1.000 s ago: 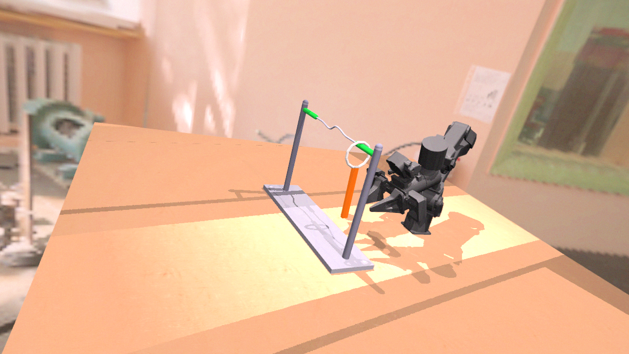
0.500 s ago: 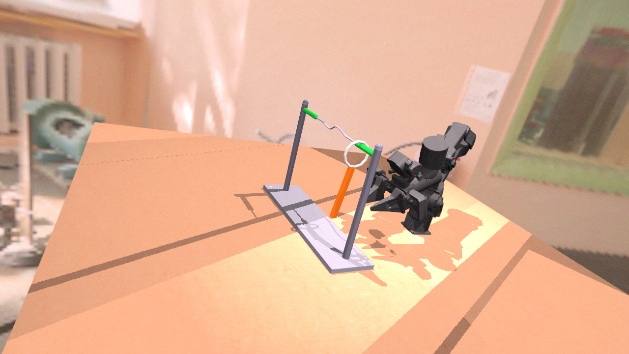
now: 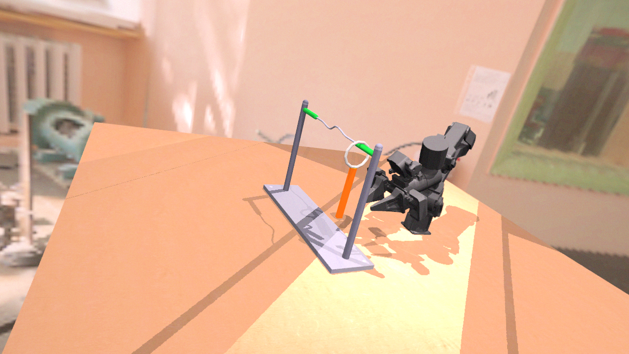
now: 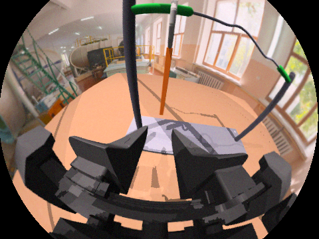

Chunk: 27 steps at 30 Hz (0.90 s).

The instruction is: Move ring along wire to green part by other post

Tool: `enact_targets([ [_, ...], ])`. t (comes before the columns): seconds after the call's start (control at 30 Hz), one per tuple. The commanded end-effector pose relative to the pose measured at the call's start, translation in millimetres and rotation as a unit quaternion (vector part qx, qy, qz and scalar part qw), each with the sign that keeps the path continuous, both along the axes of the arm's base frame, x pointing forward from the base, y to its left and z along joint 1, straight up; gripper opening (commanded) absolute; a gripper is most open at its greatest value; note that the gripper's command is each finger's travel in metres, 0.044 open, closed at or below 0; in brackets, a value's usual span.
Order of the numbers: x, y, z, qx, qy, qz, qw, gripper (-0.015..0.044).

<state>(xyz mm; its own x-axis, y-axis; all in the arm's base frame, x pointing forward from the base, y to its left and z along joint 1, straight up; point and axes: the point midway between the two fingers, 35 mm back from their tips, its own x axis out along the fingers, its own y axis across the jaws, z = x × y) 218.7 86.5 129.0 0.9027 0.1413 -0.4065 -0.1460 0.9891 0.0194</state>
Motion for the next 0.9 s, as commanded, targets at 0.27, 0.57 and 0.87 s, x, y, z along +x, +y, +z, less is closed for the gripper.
enact_targets([
  [0.27,-36,-8,16,0.000,-0.001,0.001,1.000,0.0344],
  [0.57,-40,-11,18,-0.001,-0.002,0.001,1.000,0.0440],
  [0.87,-40,-11,18,-0.001,-0.002,0.001,1.000,0.0440],
])
